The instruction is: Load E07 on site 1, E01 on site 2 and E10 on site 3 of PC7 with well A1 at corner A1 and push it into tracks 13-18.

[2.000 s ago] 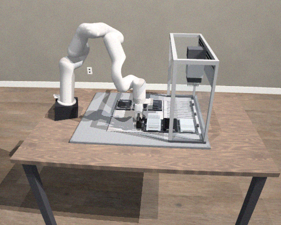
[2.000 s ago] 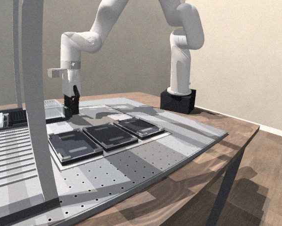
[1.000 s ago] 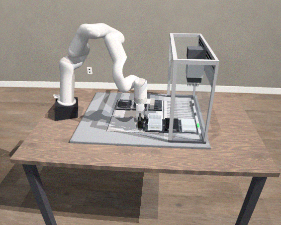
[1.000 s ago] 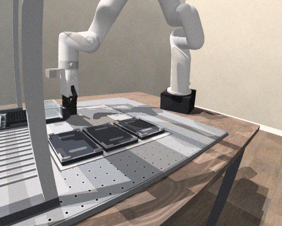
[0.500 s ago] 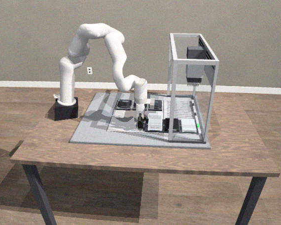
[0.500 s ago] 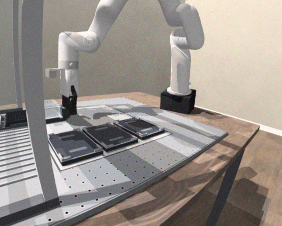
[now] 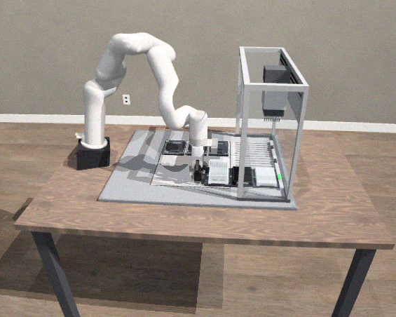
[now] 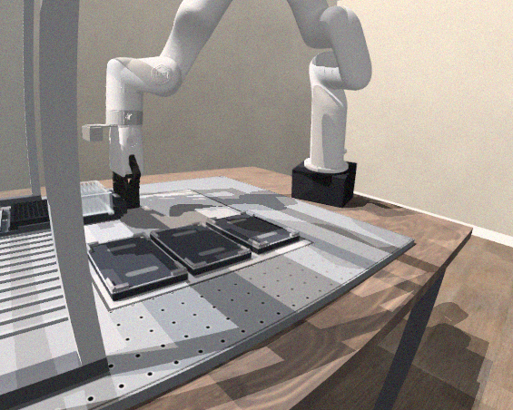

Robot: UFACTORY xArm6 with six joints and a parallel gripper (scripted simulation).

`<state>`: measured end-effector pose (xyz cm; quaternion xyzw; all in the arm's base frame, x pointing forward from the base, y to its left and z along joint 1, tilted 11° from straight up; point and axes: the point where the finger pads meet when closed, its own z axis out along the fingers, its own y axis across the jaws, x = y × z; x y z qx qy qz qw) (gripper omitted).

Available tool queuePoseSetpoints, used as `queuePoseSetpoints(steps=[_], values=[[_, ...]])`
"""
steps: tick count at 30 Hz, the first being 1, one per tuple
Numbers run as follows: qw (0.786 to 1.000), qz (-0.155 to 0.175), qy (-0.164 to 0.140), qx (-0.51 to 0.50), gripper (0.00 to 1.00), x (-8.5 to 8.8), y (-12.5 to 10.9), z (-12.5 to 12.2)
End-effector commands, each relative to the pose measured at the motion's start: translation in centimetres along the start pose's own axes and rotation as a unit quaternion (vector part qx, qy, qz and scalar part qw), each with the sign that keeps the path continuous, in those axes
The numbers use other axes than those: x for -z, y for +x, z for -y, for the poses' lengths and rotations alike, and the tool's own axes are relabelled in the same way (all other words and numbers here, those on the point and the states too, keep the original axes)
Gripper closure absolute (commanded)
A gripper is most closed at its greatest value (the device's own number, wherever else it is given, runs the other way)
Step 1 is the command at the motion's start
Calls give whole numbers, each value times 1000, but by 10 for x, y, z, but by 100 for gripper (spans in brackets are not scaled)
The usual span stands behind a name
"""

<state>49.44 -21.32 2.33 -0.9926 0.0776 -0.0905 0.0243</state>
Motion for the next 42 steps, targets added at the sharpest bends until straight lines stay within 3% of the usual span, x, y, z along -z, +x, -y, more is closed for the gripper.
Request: queuePoseSetpoints(steps=[1,23,42], values=[[1000,-2,-1,0,18,1,1,0],[1000,-2,-1,0,18,1,-6,0],[1000,-2,-1,0,18,30,-6,0]])
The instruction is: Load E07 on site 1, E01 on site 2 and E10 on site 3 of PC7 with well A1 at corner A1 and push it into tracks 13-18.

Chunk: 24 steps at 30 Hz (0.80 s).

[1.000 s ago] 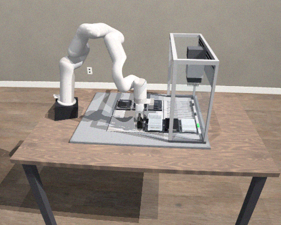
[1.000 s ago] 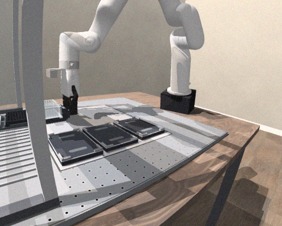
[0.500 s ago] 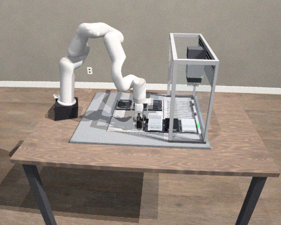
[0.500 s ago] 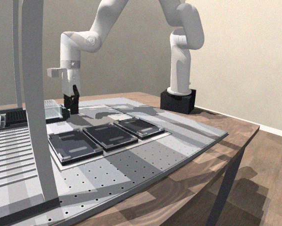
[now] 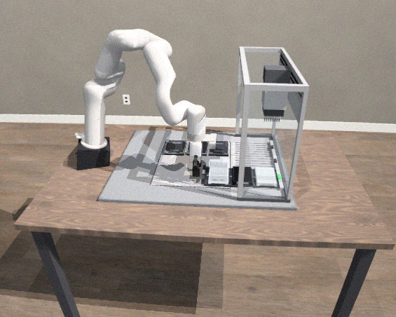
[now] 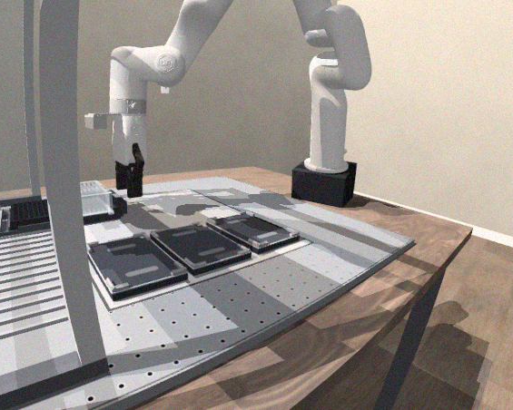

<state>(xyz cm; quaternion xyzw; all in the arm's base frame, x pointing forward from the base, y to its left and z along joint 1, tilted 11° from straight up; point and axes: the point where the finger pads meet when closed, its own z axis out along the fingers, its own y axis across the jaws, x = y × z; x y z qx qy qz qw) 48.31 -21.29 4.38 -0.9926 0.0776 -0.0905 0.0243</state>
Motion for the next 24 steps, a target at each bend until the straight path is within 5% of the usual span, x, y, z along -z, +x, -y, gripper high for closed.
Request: queuePoseSetpoints(steps=[1,24], values=[[1000,-2,-1,0,18,9,1,0],[1000,-2,-1,0,18,41,1,0]])
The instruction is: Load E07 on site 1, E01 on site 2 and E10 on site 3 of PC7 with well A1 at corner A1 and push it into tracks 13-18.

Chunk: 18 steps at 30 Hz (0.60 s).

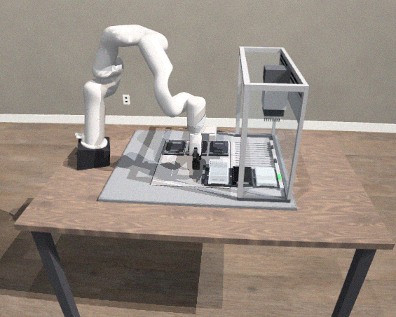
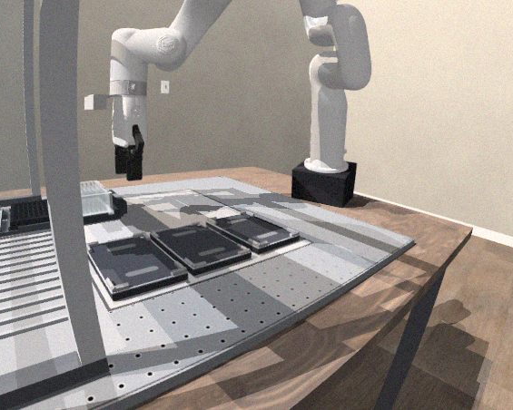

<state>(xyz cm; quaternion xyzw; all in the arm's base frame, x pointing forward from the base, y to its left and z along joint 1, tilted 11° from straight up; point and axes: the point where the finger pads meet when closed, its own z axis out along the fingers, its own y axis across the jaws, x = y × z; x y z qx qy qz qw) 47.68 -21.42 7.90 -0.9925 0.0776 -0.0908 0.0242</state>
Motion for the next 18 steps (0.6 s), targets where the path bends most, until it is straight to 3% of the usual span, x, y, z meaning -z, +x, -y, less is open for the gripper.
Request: queuePoseSetpoints(steps=[1,18], values=[[1000,-1,0,0,18,7,1,0],[1000,-1,0,0,18,32,1,0]])
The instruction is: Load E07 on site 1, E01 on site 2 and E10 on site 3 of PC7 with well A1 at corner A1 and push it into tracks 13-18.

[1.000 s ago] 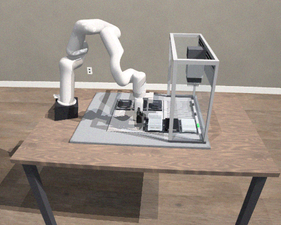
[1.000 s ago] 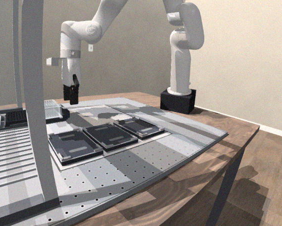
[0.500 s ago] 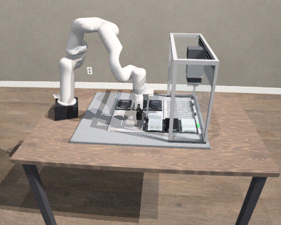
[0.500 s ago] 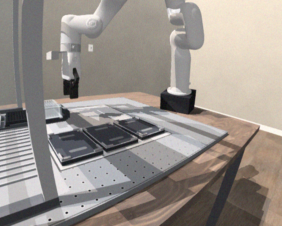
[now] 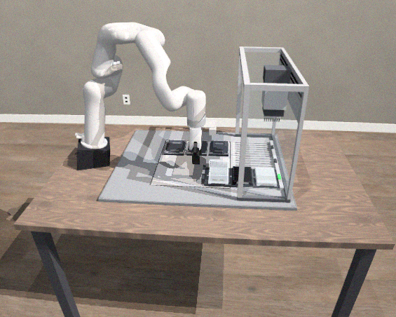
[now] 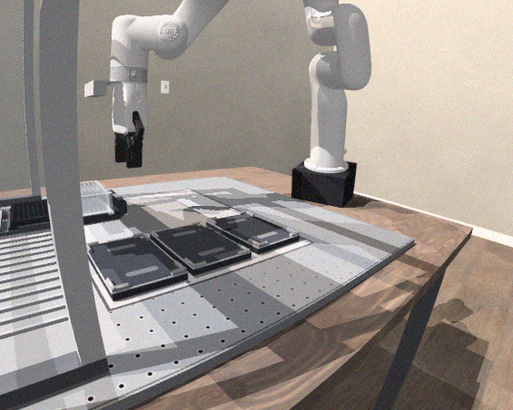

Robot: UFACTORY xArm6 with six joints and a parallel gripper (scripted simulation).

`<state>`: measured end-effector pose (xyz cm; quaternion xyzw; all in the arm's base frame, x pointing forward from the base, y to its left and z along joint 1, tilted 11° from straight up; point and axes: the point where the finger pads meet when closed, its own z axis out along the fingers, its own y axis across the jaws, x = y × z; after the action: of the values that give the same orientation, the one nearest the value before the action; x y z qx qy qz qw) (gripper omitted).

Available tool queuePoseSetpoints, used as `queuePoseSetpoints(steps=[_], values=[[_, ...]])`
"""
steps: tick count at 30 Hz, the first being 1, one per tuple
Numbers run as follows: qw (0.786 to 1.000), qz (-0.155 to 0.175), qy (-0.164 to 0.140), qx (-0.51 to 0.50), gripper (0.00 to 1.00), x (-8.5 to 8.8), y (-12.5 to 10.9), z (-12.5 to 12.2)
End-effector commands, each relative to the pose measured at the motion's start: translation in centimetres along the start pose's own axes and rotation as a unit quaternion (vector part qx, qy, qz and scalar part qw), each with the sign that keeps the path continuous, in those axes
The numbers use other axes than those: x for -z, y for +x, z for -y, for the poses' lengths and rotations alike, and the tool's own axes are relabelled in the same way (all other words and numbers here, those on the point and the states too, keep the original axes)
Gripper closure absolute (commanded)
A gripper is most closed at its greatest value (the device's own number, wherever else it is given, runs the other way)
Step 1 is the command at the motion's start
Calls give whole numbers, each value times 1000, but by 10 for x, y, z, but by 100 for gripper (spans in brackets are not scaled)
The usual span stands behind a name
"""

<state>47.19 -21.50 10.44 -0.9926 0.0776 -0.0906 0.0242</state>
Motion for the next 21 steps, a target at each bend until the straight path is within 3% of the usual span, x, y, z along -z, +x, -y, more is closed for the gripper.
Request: queuePoseSetpoints(steps=[1,21], values=[[1000,-2,-1,0,18,7,1,0],[1000,-2,-1,0,18,38,1,0]])
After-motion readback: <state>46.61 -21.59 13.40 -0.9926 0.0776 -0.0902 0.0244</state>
